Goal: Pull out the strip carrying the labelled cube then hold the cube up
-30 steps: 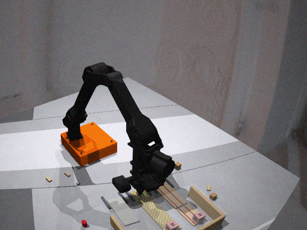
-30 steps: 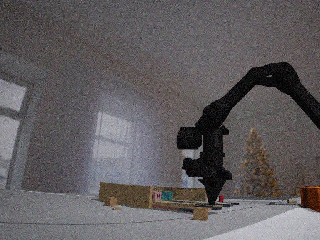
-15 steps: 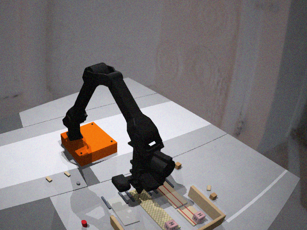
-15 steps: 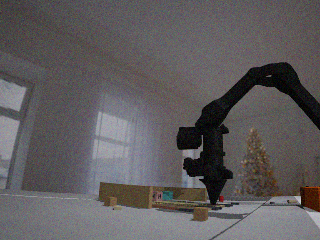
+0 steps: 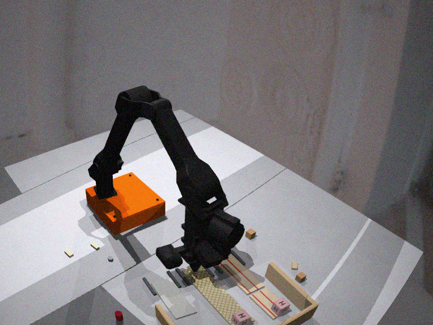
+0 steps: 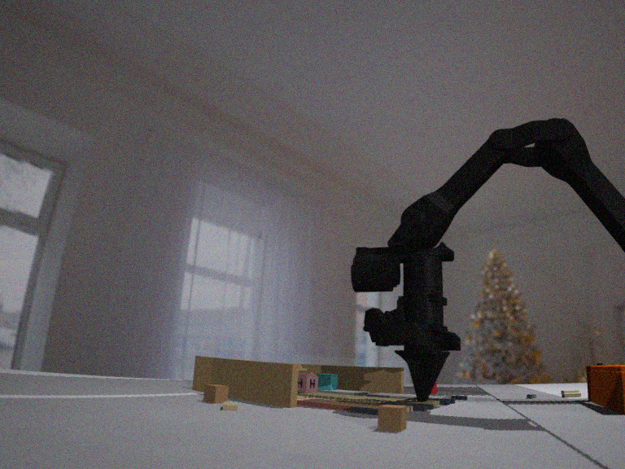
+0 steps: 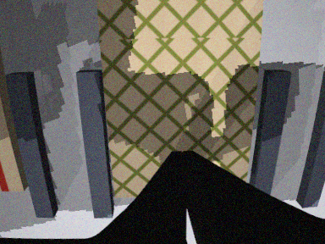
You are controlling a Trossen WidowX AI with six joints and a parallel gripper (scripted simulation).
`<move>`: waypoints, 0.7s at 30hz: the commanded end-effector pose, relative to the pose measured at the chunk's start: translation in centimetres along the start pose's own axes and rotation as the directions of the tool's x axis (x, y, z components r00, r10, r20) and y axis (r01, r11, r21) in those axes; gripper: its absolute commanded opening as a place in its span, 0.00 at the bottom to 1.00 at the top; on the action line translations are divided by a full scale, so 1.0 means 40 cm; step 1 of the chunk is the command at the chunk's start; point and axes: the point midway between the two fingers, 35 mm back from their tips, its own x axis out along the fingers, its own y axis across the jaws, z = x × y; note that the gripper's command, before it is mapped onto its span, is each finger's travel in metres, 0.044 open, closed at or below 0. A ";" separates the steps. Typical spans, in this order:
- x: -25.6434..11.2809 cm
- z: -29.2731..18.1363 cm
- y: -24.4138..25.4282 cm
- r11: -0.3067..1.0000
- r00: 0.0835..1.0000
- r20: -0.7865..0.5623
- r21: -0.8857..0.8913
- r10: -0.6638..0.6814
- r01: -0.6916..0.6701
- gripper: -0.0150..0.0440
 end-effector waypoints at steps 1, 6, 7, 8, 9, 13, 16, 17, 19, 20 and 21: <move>0.005 -0.019 0.001 1.000 1.000 -0.005 0.002 0.002 -0.002 0.25; 0.008 -0.039 0.001 1.000 1.000 -0.006 0.002 0.002 -0.002 0.25; 0.009 -0.043 0.001 1.000 1.000 -0.006 0.002 0.002 -0.002 0.25; 0.010 -0.047 0.001 1.000 1.000 -0.006 0.002 0.002 -0.002 0.25; 0.010 -0.050 0.001 1.000 1.000 -0.006 0.002 0.002 -0.002 0.25; 0.012 -0.066 0.002 1.000 1.000 -0.007 0.002 0.002 -0.002 0.25; 0.013 -0.078 0.002 1.000 1.000 -0.007 0.002 0.002 -0.002 0.25; 0.013 -0.081 0.002 1.000 1.000 -0.007 0.002 0.002 -0.002 0.25; 0.014 -0.090 0.002 1.000 1.000 -0.008 0.002 0.002 -0.002 0.25; 0.014 -0.094 0.002 1.000 1.000 -0.008 0.002 0.002 -0.002 0.25; 0.014 -0.098 0.002 1.000 1.000 -0.008 0.002 0.002 -0.002 0.25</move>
